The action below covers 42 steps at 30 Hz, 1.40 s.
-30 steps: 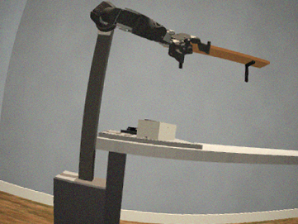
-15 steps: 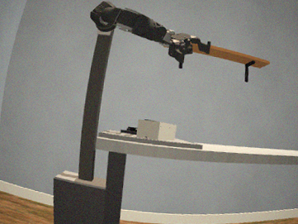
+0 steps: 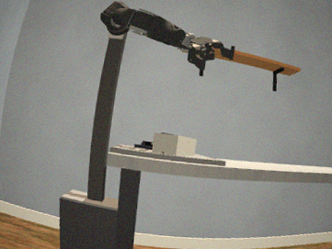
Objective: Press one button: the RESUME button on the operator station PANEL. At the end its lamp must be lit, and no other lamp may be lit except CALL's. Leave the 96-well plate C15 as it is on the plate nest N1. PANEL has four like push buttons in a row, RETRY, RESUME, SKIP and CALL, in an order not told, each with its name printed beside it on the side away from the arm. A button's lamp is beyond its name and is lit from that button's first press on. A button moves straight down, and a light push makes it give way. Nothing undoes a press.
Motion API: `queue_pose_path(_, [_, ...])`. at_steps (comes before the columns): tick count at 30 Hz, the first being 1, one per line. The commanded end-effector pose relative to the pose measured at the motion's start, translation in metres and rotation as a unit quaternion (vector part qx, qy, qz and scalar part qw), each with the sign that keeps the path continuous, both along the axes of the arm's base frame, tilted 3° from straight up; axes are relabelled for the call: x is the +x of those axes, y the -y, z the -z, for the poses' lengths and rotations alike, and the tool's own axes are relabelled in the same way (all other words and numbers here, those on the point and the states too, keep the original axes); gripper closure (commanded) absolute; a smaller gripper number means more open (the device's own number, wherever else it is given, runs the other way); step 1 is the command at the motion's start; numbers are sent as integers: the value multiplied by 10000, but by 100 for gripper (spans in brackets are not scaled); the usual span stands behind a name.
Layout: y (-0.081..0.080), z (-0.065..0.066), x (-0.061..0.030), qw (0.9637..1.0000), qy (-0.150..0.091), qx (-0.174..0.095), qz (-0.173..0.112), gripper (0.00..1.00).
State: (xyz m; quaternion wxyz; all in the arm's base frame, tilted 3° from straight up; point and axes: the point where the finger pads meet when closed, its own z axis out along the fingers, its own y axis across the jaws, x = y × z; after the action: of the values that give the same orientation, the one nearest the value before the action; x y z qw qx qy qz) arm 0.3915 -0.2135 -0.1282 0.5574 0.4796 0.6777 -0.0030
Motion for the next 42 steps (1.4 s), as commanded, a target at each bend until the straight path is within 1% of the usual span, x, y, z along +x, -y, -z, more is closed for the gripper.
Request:
queue_pose_path(1, [0,-14,3,10000,21,5,0,0])
queue_pose_path(21, [0,-14,3,10000,21,5,0,0])
queue_pose_path(23, [-21,139,-90,9987,-409,92,-278,0])
queue_pose_path(24, [-32,215,-136,9971,-624,136,-417,0])
queue_pose_path(26, [-54,368,-229,9918,-1053,222,-694,0])
queue_pose_path(38, [-54,368,-229,9918,-1053,222,-694,0])
queue_pose_path(40, [-75,535,-333,9836,-1500,307,-951,0])
queue_pose_path(42, [-97,688,-426,9729,-1920,393,-1225,0])
